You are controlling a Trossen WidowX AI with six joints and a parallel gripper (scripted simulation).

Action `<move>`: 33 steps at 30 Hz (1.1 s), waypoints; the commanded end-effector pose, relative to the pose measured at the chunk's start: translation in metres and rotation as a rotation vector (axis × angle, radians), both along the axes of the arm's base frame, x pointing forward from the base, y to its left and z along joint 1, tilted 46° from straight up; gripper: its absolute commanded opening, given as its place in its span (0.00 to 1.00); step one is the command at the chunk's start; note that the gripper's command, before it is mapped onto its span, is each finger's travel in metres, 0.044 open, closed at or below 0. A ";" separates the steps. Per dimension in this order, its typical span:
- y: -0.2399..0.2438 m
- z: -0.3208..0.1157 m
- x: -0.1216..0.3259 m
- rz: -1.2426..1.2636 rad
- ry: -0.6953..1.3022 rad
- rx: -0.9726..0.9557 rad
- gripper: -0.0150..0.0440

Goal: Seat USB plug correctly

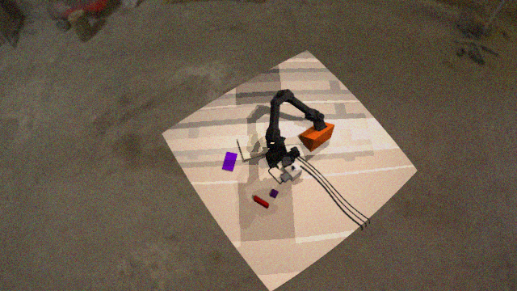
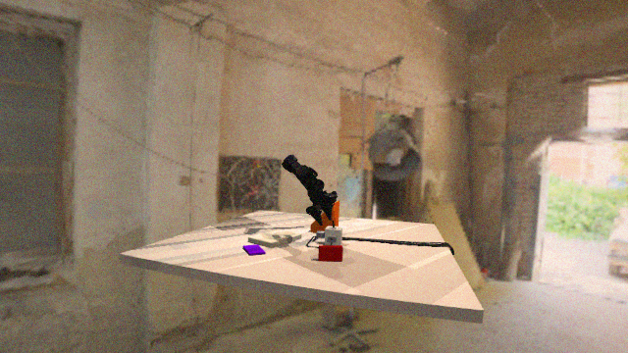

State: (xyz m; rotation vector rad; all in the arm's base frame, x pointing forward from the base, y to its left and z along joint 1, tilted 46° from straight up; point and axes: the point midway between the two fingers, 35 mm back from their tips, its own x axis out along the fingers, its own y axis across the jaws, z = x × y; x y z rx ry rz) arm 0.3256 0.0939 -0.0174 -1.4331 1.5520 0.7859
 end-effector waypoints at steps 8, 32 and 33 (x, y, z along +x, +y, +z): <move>0.047 -0.005 -0.038 0.296 0.126 -0.334 1.00; 0.034 -0.017 -0.036 0.296 0.126 -0.334 1.00; 0.034 -0.018 -0.036 0.296 0.126 -0.334 1.00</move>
